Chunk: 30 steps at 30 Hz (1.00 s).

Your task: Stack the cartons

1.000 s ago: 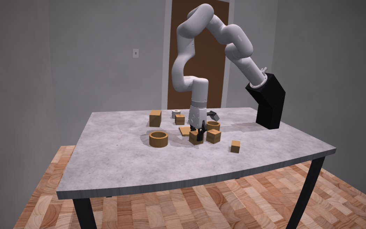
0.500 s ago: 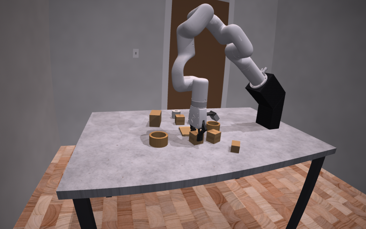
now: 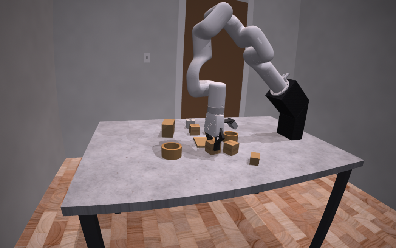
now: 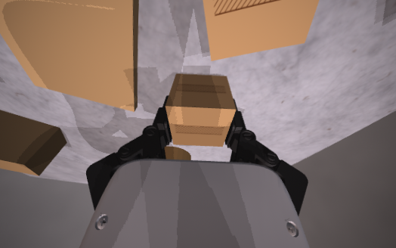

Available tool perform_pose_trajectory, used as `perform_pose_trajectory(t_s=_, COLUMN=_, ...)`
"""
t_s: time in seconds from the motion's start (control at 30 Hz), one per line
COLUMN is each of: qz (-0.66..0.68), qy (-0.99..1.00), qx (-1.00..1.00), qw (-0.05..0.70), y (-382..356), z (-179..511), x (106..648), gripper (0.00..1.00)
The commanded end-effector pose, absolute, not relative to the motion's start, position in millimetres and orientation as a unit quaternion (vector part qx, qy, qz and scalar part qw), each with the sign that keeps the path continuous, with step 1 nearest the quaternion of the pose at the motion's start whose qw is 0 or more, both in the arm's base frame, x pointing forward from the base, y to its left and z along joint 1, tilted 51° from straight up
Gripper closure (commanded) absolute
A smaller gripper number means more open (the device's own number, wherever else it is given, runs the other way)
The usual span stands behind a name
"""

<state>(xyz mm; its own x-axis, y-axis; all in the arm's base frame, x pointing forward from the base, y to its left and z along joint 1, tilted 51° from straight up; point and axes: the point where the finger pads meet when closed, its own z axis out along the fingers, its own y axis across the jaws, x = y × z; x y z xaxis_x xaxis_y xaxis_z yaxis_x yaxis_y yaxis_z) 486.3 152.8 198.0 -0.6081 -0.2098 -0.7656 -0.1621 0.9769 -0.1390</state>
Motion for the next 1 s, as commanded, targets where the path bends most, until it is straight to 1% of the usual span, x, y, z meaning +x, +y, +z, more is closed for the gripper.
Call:
perform_pose_trajectory(t_s=0.0, qz=-0.027, qy=0.896, qx=-0.104, qw=0.431, y=152.2, z=211.3, x=470.9, gripper=1.00)
perform_pose_trajectory(t_s=0.23, qz=-0.028, qy=0.896, qx=-0.104, qw=0.431, y=151.4, z=229.2, x=449.2, gripper=1.00)
perform_pose_trajectory(t_s=0.43, qz=-0.028, qy=0.897, qx=-0.104, qw=0.430, y=149.6, z=230.9, x=446.0, gripper=1.00)
perform_pose_trajectory(t_s=0.6, qz=-0.027, qy=0.902, qx=-0.107, qw=0.418, y=132.2, z=225.0, x=443.1, gripper=1.00)
perform_pose_trajectory(t_s=0.73, qz=-0.021, qy=0.908, qx=-0.111, qw=0.403, y=83.6, z=217.0, x=435.4, gripper=1.00)
perform_pose_trajectory(t_s=0.87, qz=-0.022, qy=0.902, qx=-0.107, qw=0.418, y=33.4, z=221.1, x=429.2, gripper=1.00)
perform_pose_trajectory(t_s=0.97, qz=-0.027, qy=0.897, qx=-0.104, qw=0.429, y=15.1, z=224.8, x=426.9, gripper=1.00)
